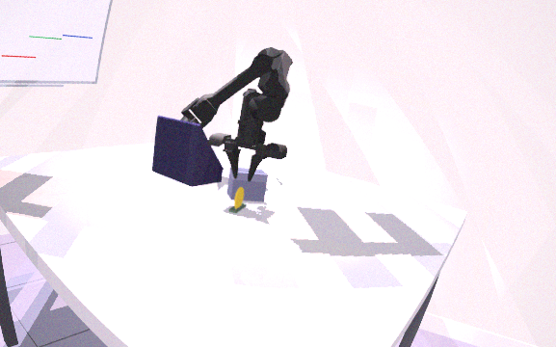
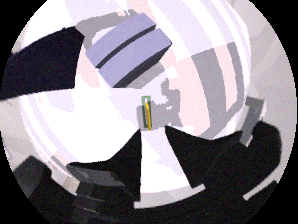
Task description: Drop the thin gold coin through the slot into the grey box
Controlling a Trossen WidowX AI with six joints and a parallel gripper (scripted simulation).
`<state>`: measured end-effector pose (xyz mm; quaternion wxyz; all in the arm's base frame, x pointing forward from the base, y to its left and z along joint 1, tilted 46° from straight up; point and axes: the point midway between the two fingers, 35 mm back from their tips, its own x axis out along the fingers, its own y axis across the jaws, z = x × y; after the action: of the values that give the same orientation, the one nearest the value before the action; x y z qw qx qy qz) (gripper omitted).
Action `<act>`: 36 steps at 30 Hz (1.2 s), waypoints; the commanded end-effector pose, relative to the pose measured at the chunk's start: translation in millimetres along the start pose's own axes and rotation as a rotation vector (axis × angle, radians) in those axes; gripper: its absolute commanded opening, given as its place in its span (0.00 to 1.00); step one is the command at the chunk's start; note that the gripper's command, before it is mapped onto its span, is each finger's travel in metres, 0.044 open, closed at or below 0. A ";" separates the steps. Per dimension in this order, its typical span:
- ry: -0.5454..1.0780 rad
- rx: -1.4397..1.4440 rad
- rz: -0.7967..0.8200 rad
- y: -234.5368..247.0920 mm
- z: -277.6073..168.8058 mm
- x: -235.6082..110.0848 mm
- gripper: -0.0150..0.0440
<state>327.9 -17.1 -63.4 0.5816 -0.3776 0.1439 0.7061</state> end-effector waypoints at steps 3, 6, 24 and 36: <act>-0.004 0.006 -0.002 0.7 -0.1 10.0 0.53; -0.004 0.006 -0.002 0.4 -0.2 14.9 0.53; -0.004 0.010 -0.001 0.3 0.1 43.9 0.53; -0.007 0.007 -0.002 1.2 1.3 63.0 0.53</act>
<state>326.3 22.5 -101.8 0.5829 -0.3776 0.1436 0.7050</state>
